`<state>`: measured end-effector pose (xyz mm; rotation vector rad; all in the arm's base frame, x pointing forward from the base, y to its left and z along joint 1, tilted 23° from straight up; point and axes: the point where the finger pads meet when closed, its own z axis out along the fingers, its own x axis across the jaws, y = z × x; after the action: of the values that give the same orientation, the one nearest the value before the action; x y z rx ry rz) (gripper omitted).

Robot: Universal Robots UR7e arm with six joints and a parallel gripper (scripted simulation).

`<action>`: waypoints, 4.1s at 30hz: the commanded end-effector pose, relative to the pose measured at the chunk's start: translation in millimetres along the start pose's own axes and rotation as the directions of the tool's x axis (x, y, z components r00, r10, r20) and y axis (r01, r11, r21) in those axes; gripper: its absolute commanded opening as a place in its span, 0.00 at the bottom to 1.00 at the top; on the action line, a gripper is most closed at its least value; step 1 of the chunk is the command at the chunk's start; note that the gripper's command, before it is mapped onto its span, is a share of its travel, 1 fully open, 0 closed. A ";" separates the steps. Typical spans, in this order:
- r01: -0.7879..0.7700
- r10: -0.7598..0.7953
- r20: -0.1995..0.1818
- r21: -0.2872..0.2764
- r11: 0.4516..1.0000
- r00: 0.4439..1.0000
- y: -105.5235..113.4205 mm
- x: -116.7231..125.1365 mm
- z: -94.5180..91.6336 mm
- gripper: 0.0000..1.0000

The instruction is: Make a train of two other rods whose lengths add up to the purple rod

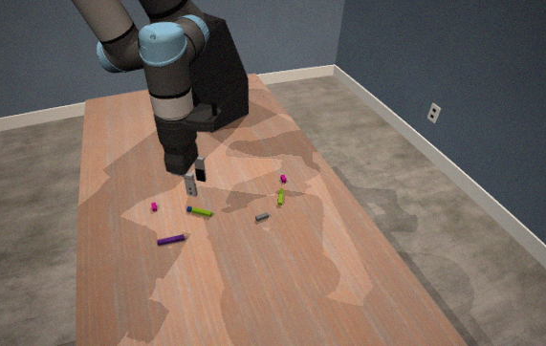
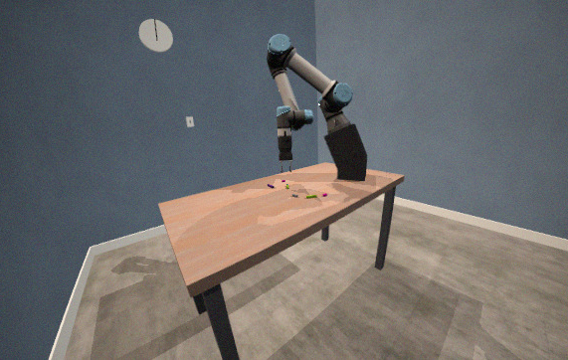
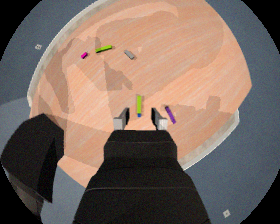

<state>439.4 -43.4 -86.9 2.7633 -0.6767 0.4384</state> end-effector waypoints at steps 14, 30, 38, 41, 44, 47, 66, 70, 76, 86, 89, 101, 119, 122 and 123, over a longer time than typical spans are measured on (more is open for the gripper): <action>0.002 -0.002 0.002 0.000 1.000 1.000 -0.3 -2.0 -1.5 1.00; 0.002 -0.002 0.002 -0.001 1.000 1.000 -0.5 -2.7 -27.9 1.00; 0.002 -0.002 0.002 -0.001 1.000 1.000 -0.4 -2.7 -55.9 1.00; 0.002 -0.002 0.002 -0.001 1.000 1.000 -0.4 -2.7 -65.9 1.00; 0.002 -0.002 0.001 0.000 1.000 1.000 -0.5 -2.2 -74.9 1.00; 0.002 -0.002 0.000 0.000 1.000 1.000 -0.6 -1.4 -77.6 1.00; 0.000 0.000 -0.003 0.000 1.000 1.000 -0.6 1.2 -92.4 1.00; 0.001 -0.001 -0.001 0.000 1.000 1.000 -0.6 0.5 -91.9 1.00; 0.001 -0.001 -0.001 0.000 1.000 1.000 -0.6 0.5 -91.9 1.00; 0.001 -0.001 -0.001 0.000 1.000 1.000 -0.6 0.5 -91.9 1.00; 0.001 -0.001 -0.001 0.000 1.000 1.000 -0.6 0.5 -91.9 1.00; 0.001 -0.001 -0.001 0.000 1.000 1.000 -0.6 0.5 -91.9 1.00; 0.001 -0.001 -0.001 0.000 1.000 1.000 -0.6 0.5 -91.9 1.00; 0.001 -0.001 -0.001 0.000 1.000 1.000 -0.6 0.5 -91.9 1.00; 0.001 -0.001 -0.001 0.000 1.000 1.000 -0.6 0.5 -91.9 1.00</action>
<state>416.8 -13.6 -4.3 2.7646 -0.6762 0.4319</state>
